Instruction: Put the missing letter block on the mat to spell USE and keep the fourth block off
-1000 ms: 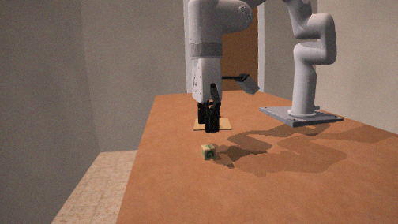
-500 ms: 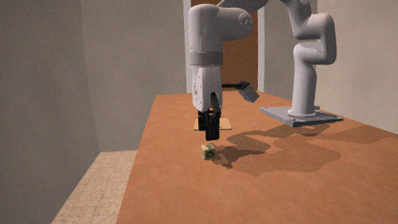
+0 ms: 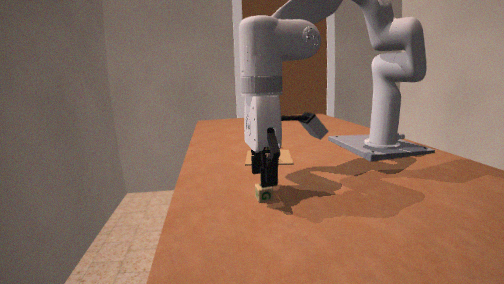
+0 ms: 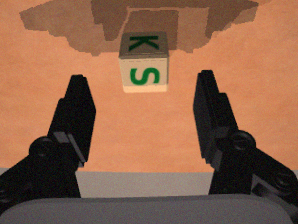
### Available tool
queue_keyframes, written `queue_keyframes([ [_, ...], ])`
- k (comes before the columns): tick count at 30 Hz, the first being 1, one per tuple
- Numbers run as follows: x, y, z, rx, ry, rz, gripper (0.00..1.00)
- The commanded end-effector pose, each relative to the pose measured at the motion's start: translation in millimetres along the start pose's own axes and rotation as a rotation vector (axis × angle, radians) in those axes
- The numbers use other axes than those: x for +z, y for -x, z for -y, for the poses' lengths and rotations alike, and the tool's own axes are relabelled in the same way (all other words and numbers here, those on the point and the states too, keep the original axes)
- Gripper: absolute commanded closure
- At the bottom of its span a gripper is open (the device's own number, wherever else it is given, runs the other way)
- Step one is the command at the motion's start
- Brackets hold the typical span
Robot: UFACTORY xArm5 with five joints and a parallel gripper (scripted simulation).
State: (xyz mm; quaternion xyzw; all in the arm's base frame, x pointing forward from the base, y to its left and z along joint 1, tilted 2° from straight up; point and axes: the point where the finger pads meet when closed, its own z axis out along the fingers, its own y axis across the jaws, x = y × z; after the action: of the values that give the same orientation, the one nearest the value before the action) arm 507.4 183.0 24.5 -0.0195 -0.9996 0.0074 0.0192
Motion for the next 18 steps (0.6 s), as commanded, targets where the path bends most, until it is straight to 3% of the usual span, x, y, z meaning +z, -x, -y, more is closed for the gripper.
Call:
queue_keyframes([
  [1, 1.3, 1.2, -0.5, 0.0, 0.001, 0.004, 0.31],
  [18, 3.7, 1.1, -0.6, 0.0, 0.001, 0.004, 0.31],
])
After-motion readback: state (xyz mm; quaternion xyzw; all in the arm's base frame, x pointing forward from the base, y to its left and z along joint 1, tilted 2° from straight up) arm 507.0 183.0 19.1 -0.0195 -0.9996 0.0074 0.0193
